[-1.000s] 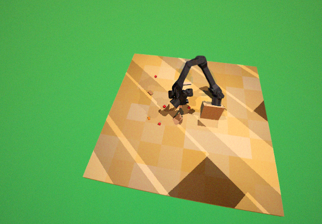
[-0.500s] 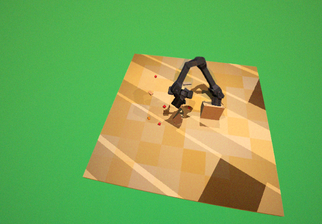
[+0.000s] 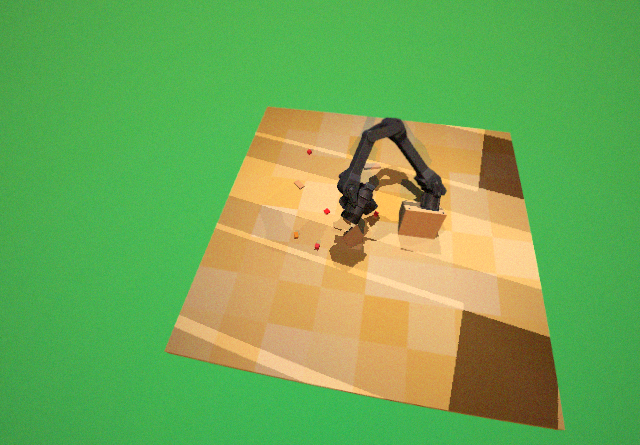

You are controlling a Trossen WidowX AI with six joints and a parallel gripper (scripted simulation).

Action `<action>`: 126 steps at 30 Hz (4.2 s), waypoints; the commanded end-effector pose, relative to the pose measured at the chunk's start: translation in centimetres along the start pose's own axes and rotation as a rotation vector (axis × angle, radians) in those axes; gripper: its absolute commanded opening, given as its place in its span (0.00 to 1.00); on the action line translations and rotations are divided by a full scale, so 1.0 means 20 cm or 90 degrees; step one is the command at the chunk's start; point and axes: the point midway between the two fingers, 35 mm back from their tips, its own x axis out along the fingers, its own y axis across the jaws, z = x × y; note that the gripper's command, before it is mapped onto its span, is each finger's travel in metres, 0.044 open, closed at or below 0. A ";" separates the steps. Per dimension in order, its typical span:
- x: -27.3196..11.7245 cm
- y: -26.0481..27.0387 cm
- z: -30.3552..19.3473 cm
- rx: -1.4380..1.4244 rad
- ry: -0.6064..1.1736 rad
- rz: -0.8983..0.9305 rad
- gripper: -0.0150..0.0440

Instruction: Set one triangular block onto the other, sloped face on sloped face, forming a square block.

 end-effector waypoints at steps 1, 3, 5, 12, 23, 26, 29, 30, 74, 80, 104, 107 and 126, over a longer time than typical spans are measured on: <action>-0.06 0.14 0.10 0.499 0.011 0.010 1.00; -0.07 0.16 0.11 0.563 0.012 0.010 1.00; -0.08 0.17 0.12 0.628 0.014 0.009 1.00; -0.10 0.23 0.16 0.854 0.019 0.005 1.00; -0.13 0.32 0.20 1.209 0.026 -0.007 1.00; -0.13 0.34 0.21 1.308 0.027 -0.011 1.00; -0.13 0.35 0.21 1.348 0.027 -0.012 1.00; -0.13 0.35 0.21 1.348 0.027 -0.012 1.00; 0.37 0.37 0.16 1.346 0.025 -0.018 1.00; 0.38 0.36 0.17 1.347 0.025 -0.018 1.00; 0.37 0.36 0.17 1.349 0.025 -0.015 0.63; 0.37 0.36 0.17 1.349 0.025 -0.015 0.56; 0.20 0.25 0.13 1.347 0.027 0.018 0.25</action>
